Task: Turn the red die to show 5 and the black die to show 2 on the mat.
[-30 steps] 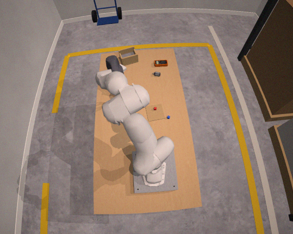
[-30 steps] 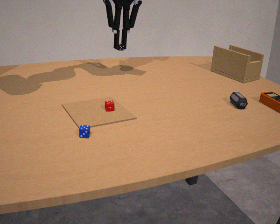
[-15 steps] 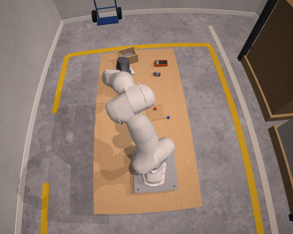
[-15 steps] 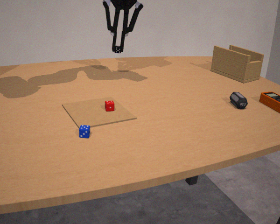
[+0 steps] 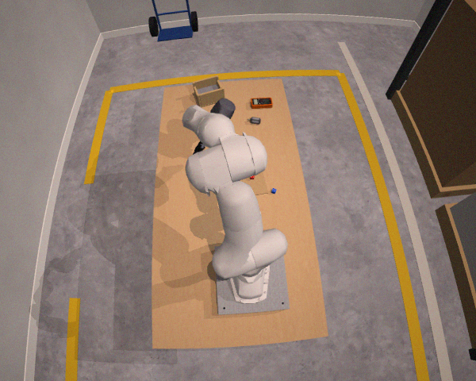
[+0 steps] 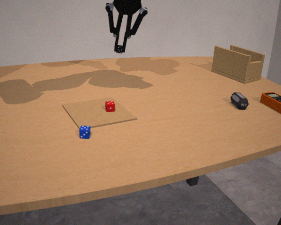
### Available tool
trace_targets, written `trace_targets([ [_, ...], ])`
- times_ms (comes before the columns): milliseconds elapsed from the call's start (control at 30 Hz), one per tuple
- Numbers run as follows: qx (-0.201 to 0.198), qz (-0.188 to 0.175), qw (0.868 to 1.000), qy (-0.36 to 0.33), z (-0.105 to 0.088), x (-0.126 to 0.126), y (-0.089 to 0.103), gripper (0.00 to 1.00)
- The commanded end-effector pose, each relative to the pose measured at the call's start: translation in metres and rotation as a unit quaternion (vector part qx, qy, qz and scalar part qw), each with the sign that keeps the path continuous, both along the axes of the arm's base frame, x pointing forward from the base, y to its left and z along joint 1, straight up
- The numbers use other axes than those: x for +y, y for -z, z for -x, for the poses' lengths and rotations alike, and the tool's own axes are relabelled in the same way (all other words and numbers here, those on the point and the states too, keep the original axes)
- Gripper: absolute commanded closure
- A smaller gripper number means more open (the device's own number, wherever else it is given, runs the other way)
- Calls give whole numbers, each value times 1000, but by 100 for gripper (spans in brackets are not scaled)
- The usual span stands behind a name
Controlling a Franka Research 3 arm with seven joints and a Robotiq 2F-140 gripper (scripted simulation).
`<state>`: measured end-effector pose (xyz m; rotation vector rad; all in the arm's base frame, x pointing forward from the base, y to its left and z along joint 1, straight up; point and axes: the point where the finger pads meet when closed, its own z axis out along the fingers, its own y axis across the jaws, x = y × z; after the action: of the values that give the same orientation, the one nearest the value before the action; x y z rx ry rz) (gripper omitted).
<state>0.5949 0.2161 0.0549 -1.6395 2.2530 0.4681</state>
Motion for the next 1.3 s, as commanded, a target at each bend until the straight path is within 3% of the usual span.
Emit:
trace_targets([
  [0, -45, -43, 996, -61, -1, 1, -1, 82],
  [100, -47, -48, 996, -60, -1, 1, -1, 82],
  [133, -51, -71, 994, -59, -1, -1, 0, 82],
  [233, -57, -96, 992, -58, 0, -2, 1, 82],
  [567, -74, -169, 981, -54, 1, -5, 2, 82],
  [633, -74, -169, 981, -54, 1, -5, 2, 82],
  [700, -81, -200, 975, -53, 1, -7, 3, 82],
  [1033, -106, -281, 953, -45, -2, -10, 1, 82],
  [1267, -112, -293, 949, -43, -3, -11, 0, 82],
])
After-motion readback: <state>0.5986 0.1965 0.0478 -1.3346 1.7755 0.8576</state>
